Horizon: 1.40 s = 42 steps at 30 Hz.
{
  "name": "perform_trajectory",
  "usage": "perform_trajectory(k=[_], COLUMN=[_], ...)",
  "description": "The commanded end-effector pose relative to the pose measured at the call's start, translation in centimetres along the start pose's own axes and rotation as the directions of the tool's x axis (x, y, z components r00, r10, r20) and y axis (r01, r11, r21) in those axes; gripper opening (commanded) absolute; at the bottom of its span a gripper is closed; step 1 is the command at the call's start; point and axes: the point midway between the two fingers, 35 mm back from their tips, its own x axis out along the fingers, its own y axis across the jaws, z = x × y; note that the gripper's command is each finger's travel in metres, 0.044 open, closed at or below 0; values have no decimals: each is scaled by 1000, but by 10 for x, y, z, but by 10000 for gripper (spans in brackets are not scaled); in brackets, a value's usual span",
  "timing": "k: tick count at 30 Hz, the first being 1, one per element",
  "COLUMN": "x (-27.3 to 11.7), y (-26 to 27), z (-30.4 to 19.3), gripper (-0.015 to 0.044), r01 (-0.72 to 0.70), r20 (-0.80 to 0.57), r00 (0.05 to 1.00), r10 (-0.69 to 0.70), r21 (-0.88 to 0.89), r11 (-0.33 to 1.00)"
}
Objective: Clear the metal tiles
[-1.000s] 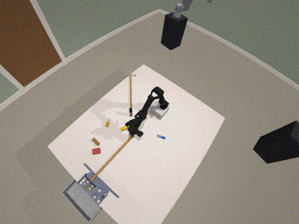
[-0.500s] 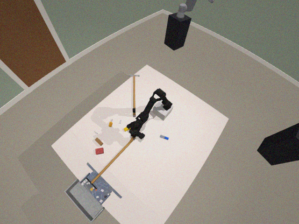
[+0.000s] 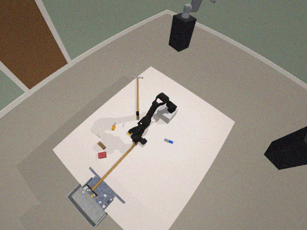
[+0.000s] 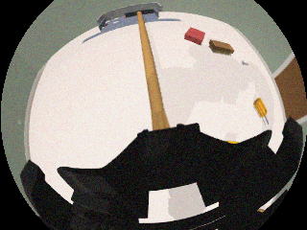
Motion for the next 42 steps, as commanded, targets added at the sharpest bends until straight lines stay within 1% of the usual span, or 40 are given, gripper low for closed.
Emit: perform_trajectory(k=[1, 26, 27, 42], x=[3, 26, 23, 23], y=[-1, -1, 0, 0], z=[13, 41, 31, 31], gripper=[0, 0, 0, 0], r01=[5, 5, 1, 1], r20=[18, 21, 6, 6], r00=[1000, 1000, 1000, 1000], r10=[-5, -5, -1, -1], r21=[4, 5, 0, 0], r11=[1000, 1000, 1000, 1000])
